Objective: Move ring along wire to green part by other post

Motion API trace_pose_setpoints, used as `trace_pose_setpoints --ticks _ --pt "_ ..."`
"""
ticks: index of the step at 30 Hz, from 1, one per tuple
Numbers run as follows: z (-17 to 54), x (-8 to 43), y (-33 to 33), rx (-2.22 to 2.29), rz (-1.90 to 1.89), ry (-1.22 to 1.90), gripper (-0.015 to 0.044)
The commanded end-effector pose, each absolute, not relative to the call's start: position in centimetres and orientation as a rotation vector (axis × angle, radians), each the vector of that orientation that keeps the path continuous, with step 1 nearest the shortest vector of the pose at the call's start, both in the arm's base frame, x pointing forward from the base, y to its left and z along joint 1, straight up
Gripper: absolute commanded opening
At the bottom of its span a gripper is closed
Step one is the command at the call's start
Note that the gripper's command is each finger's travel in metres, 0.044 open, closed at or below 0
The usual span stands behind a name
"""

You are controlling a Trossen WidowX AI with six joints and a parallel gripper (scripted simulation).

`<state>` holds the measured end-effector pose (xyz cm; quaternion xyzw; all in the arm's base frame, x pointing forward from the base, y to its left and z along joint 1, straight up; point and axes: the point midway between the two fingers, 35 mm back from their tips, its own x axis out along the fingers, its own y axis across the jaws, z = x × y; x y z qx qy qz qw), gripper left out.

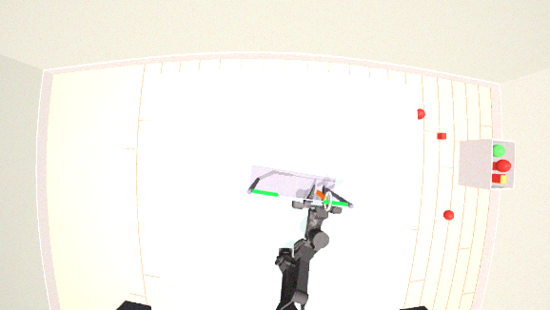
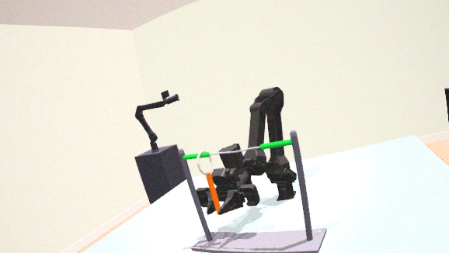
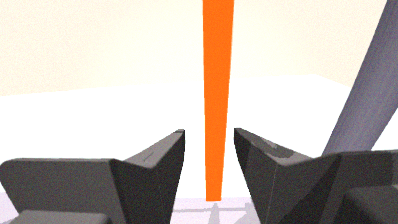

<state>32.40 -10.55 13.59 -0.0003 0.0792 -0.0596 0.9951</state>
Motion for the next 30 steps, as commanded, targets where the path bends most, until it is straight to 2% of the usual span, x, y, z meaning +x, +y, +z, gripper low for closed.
trace_pose_setpoints --ticks 1,18,30 --pt "13.58 32.75 -10.65 0.003 -0.125 0.155 0.0160" --pt "13.58 32.75 -10.65 0.003 -0.125 0.155 0.0160" --pt "13.53 32.73 -10.57 -0.001 -0.120 0.157 -0.0150"
